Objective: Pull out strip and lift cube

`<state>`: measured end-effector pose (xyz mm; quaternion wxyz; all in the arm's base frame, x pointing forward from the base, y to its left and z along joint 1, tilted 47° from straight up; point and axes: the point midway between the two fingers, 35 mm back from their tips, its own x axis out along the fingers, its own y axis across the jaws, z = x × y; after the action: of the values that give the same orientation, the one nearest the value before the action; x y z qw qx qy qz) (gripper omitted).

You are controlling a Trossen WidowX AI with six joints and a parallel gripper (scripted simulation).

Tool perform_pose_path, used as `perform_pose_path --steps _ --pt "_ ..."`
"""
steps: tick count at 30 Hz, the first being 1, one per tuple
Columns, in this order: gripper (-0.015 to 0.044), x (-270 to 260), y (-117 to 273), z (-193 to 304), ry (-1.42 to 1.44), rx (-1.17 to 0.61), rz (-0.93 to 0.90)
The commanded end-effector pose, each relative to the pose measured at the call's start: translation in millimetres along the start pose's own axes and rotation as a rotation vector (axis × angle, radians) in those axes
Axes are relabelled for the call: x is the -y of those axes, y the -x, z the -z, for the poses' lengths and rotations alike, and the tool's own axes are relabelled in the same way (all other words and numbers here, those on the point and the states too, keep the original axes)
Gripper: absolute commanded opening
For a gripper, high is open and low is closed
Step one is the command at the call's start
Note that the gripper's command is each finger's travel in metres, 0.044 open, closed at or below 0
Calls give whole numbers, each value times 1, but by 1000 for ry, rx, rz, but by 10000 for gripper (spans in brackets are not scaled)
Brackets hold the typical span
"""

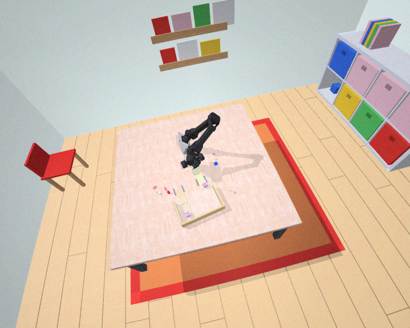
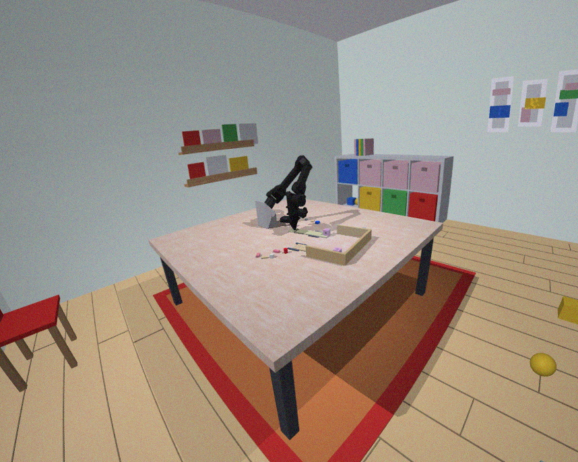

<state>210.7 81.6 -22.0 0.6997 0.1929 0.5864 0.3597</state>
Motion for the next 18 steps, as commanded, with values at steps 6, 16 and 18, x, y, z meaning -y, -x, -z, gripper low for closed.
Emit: perform_pose_path --steps 6,16,18 --pt "0 -2 -3 19 -4 -23 -2" --pt "0 -2 -3 19 -4 -23 -2" --pt "0 1 6 11 -2 -6 2"
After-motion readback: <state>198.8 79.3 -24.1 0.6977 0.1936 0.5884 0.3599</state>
